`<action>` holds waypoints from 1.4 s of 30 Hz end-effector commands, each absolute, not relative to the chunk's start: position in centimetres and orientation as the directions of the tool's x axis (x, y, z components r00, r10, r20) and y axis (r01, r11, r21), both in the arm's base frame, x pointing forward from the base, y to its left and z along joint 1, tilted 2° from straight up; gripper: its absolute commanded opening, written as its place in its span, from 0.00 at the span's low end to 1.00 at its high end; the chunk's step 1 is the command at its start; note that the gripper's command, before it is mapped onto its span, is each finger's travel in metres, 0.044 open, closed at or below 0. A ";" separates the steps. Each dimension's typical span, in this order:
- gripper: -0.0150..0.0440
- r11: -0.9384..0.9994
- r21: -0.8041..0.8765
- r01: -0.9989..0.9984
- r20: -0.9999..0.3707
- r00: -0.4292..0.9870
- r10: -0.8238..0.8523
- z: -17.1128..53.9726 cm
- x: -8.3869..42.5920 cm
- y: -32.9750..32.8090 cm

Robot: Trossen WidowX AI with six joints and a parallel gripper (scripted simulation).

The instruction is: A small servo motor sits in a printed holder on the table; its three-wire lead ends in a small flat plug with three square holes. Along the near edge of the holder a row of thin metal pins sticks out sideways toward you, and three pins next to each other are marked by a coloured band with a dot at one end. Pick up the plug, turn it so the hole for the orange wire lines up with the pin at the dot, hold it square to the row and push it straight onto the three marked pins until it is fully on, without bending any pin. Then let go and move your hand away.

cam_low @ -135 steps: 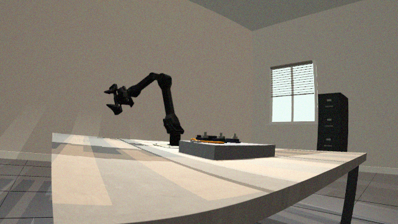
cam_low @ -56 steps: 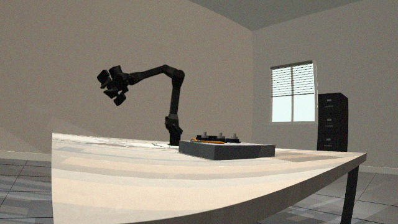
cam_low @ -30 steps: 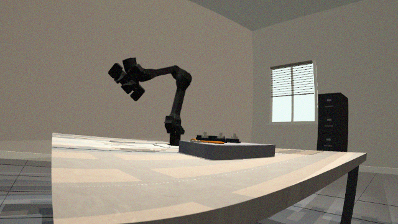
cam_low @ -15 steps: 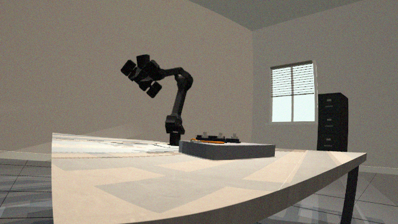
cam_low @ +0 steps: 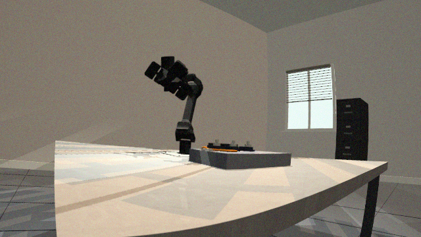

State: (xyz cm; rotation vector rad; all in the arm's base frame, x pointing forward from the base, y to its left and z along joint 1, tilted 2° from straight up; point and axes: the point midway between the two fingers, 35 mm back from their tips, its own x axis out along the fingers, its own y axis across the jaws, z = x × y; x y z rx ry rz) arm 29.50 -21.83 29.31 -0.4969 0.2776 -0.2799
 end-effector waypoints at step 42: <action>0.45 1.000 -0.025 0.015 0.055 0.998 -0.013 32.8 31.7 -0.7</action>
